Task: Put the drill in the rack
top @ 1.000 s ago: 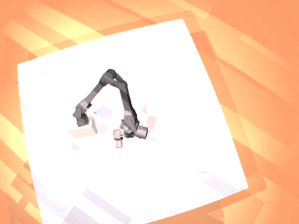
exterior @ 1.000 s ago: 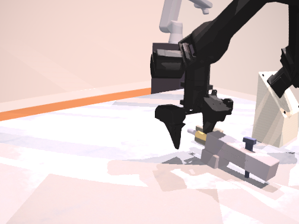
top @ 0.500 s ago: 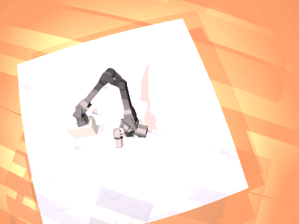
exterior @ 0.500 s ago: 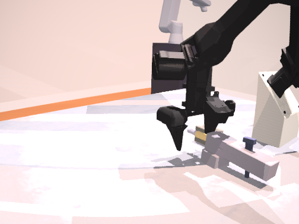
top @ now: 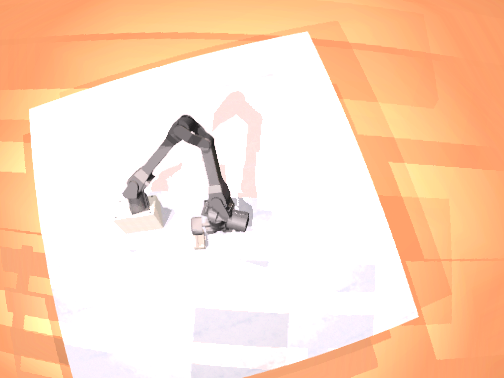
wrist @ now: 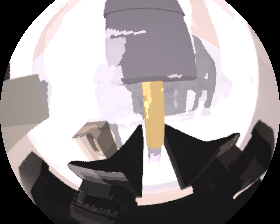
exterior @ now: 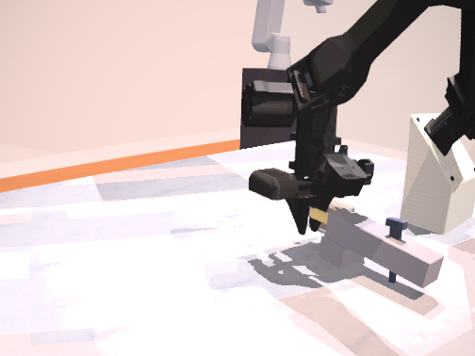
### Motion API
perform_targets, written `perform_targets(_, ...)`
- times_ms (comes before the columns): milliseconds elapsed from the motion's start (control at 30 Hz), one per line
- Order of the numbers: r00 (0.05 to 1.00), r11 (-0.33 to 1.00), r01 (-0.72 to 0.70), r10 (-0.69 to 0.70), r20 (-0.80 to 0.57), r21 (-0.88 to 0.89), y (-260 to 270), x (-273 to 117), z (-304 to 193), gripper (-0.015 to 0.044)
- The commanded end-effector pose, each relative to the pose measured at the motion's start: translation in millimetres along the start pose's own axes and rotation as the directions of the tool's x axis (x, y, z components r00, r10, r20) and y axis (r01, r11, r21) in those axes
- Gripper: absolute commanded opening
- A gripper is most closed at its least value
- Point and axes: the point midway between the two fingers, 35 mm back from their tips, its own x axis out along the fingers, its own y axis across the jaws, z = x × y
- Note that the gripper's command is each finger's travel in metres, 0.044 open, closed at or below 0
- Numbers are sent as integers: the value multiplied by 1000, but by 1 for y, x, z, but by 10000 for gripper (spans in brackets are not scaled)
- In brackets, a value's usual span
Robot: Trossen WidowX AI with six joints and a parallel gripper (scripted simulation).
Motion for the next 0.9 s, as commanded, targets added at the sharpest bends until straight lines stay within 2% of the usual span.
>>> perform_targets(0, 1000, 1000, 0, 0, 0, 0, 0, 0, 0, 13)
perform_targets(67, 1000, 1000, 0, 0, 0, 0, 0, 0, 0, 0)
perform_targets(867, 1000, 1000, 1, -1, 5, 5, 1, -4, -7, 0)
